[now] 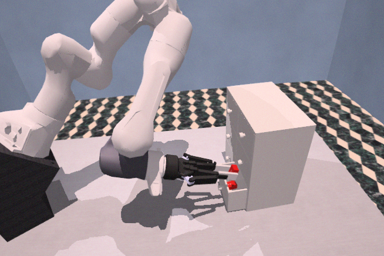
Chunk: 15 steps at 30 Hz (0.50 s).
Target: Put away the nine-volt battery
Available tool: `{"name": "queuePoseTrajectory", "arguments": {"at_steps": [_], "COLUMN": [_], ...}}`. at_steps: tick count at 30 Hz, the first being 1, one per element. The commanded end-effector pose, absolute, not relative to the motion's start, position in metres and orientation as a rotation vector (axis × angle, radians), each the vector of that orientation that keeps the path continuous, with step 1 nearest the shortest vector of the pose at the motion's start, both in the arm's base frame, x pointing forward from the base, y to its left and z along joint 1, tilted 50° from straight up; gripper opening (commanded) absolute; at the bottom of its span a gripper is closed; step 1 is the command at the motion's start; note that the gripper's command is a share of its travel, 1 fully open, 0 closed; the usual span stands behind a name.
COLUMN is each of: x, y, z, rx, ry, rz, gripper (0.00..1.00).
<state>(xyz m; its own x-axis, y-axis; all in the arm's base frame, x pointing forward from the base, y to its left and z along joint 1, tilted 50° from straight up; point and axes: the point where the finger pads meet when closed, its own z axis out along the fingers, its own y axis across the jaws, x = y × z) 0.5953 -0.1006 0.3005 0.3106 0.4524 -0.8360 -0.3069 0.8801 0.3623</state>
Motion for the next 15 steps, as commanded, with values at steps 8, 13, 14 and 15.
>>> {"name": "queuePoseTrajectory", "arguments": {"at_steps": [8,13,14,15], "x": [0.6068,0.6079,0.6079,0.6079], "y": [-0.1033,-0.1034,-0.1034,-0.1034], "z": [0.3028,0.3037,0.3037,0.3037], "rx": [0.175,0.175,0.175,0.175], "ry": [1.171,1.171,1.171,1.171], "rz": [0.528,0.528,0.528,0.528], "gripper": [0.14,0.14,0.14,0.14]}}
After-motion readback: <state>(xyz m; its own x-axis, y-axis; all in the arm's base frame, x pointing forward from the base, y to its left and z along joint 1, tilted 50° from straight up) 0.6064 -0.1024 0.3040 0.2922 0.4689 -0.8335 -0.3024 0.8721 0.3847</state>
